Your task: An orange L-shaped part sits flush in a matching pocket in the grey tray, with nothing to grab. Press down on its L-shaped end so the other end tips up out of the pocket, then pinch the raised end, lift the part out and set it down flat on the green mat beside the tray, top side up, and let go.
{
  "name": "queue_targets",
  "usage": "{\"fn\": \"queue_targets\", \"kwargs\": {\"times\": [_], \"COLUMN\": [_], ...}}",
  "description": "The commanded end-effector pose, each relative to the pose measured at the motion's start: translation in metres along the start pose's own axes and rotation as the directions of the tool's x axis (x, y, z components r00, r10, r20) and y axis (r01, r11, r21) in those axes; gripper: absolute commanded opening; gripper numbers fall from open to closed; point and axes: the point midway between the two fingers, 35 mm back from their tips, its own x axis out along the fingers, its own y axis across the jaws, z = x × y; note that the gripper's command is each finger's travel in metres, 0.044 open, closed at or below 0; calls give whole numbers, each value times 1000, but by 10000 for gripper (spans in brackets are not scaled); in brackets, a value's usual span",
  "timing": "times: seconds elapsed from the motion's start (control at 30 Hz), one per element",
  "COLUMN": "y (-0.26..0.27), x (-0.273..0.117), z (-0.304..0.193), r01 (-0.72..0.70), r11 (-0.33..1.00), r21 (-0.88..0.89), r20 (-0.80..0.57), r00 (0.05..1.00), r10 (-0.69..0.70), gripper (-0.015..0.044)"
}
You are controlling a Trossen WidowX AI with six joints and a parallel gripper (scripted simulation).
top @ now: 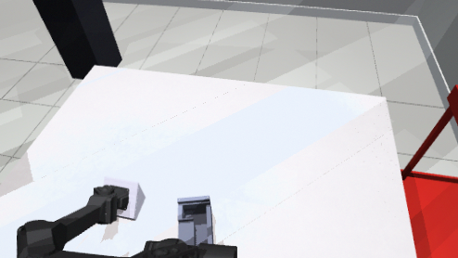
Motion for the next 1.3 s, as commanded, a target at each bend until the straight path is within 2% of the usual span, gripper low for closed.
{"fn": "queue_targets", "kwargs": {"times": [0.0, 1.27], "y": [0, -1], "x": [2, 62], "z": [2, 3], "r01": [2, 34], "r11": [1000, 999], "r21": [0, 2], "r20": [3, 2], "r00": [1000, 999], "r10": [-2, -34], "gripper": [0, 0]}}
